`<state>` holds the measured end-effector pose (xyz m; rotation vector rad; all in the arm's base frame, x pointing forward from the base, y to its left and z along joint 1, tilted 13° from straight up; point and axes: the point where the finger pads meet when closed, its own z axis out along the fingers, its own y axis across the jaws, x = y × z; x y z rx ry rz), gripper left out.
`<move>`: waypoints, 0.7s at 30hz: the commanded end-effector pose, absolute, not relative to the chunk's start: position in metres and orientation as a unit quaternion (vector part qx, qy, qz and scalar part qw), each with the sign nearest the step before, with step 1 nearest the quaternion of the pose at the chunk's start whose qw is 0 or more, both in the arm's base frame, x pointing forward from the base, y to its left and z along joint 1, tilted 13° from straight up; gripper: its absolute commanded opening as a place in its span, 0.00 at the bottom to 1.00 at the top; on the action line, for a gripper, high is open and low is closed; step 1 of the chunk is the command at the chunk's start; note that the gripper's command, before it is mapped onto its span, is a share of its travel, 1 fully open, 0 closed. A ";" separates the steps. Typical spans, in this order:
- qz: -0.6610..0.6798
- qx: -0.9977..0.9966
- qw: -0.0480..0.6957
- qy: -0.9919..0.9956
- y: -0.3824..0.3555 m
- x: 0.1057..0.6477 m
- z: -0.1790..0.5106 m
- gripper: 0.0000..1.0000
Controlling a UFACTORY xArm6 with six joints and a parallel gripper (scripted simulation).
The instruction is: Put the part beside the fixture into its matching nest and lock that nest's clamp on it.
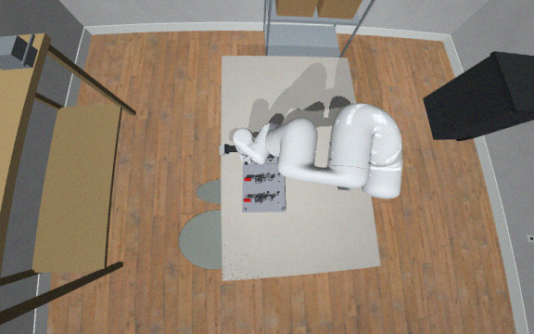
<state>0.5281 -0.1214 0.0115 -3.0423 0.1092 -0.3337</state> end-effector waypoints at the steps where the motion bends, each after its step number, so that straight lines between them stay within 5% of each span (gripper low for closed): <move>1: -0.111 -0.992 0.039 0.036 -0.122 0.530 0.013 0.00; 21: -0.111 -0.992 0.039 0.036 -0.122 0.532 0.011 0.00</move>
